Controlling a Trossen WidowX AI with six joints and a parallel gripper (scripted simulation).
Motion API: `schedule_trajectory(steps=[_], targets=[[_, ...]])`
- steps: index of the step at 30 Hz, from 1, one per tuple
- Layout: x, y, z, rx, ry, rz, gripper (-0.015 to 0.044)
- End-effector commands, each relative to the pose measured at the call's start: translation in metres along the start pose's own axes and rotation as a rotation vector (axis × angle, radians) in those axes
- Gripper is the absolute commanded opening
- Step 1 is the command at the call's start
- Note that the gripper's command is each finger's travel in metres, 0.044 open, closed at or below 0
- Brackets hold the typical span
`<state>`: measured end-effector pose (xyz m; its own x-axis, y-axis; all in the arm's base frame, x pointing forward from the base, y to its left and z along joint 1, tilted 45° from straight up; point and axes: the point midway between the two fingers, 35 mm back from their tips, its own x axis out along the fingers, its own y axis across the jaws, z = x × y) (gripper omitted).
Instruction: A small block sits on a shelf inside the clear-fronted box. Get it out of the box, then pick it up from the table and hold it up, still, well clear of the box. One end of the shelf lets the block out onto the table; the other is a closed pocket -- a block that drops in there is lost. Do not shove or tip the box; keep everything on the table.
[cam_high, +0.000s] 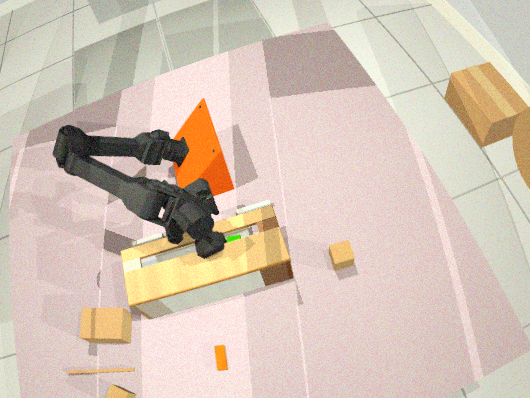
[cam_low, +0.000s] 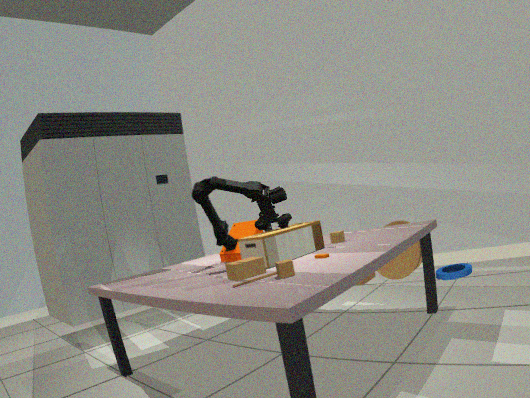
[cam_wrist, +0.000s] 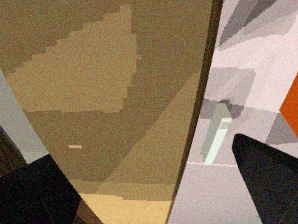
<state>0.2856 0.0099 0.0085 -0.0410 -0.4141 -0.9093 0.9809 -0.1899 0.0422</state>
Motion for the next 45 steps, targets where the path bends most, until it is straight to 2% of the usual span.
schedule_trajectory(steps=[1,29,32,37,42,45], targets=[[0.004,0.000,-0.009,0.002,0.003,-0.004,0.0400],[0.022,0.000,-0.062,0.002,0.006,-0.003,0.0400],[0.010,0.001,-0.066,0.001,0.006,-0.003,0.0400],[-0.035,-0.001,-0.080,-0.003,0.004,-0.003,0.0400],[-0.035,0.000,-0.082,-0.012,0.007,0.008,0.0400],[-0.035,-0.002,-0.084,-0.172,-0.005,0.015,0.0321]])
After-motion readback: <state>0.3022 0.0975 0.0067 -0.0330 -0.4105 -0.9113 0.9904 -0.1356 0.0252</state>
